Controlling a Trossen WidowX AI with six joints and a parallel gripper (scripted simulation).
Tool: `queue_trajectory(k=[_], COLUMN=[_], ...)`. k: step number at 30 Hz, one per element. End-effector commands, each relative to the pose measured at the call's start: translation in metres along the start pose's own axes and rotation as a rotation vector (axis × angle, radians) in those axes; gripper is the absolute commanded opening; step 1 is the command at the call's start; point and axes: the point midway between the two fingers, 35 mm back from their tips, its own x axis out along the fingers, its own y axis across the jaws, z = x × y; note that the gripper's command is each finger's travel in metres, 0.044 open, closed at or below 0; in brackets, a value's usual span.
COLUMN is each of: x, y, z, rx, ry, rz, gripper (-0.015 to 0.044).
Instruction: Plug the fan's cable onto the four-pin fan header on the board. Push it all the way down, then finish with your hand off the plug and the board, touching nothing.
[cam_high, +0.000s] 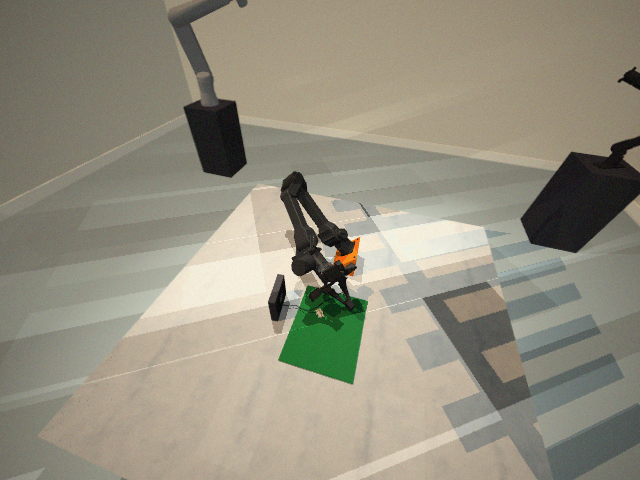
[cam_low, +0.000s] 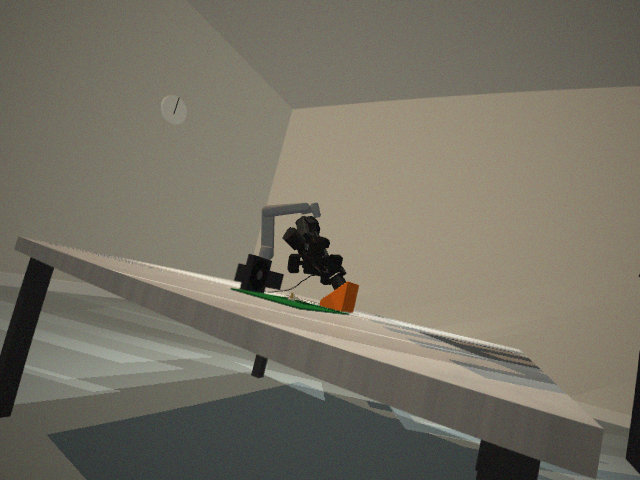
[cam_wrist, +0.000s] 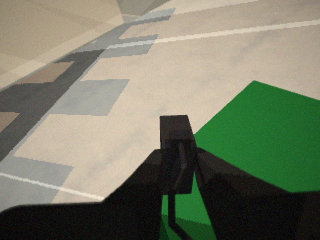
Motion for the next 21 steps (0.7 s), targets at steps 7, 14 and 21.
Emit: queue_trajectory(k=[7, 14, 21], x=[-0.01, -0.018, -0.022], y=[0.001, 0.002, 0.002], z=[0.0, 0.0, 0.001], rx=[-0.094, -0.172, -0.197], ry=[-0.144, -0.236, -0.263], rz=[-0.069, -0.133, -0.156], gripper=[0.0, 0.0, 0.0])
